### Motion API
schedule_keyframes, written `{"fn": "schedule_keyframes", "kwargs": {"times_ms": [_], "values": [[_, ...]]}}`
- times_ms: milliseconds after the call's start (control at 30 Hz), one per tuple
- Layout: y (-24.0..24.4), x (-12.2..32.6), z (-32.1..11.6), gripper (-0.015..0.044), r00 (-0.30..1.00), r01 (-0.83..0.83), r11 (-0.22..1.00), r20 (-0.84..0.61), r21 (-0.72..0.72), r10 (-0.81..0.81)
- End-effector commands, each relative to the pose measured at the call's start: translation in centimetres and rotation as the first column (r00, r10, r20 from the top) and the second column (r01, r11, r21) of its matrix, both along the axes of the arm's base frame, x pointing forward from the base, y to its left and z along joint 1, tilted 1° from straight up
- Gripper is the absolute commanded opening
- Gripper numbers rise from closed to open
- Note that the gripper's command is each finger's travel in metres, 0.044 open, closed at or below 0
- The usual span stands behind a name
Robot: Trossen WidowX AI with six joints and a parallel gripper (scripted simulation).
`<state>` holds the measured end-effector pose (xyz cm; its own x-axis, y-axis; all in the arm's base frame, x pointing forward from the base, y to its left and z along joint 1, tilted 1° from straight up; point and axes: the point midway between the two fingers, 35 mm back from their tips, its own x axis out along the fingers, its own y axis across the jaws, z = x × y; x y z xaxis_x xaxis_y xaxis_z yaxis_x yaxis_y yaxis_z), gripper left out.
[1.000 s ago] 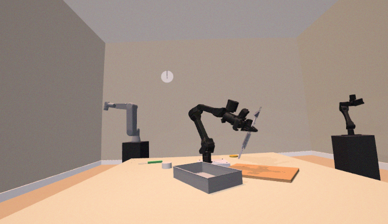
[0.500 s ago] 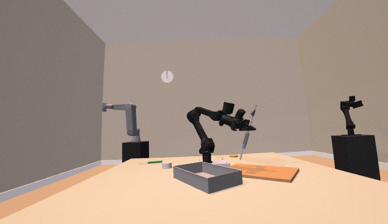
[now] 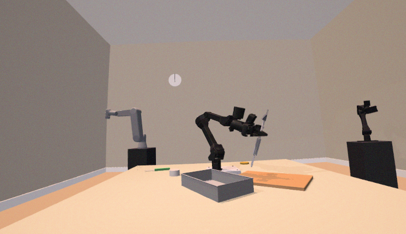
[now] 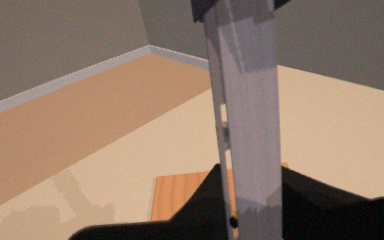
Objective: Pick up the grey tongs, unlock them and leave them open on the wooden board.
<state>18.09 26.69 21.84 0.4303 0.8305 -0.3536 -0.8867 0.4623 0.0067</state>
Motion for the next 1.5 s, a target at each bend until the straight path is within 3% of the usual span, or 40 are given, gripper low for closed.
{"fn": "schedule_keyframes", "kwargs": {"times_ms": [0, 467, 1467], "values": [[0.0, -0.1, 0.2, -0.0150, 1.000, -0.002, 1.000, 0.001, 0.011, 0.002], [0.2, 0.1, 0.1, -0.0150, 1.000, -0.001, 1.000, -0.014, -0.010, 0.001], [2.7, 1.7, -2.0, -0.0150, 0.969, -0.040, 0.921, -0.239, -0.387, -0.059]]}}
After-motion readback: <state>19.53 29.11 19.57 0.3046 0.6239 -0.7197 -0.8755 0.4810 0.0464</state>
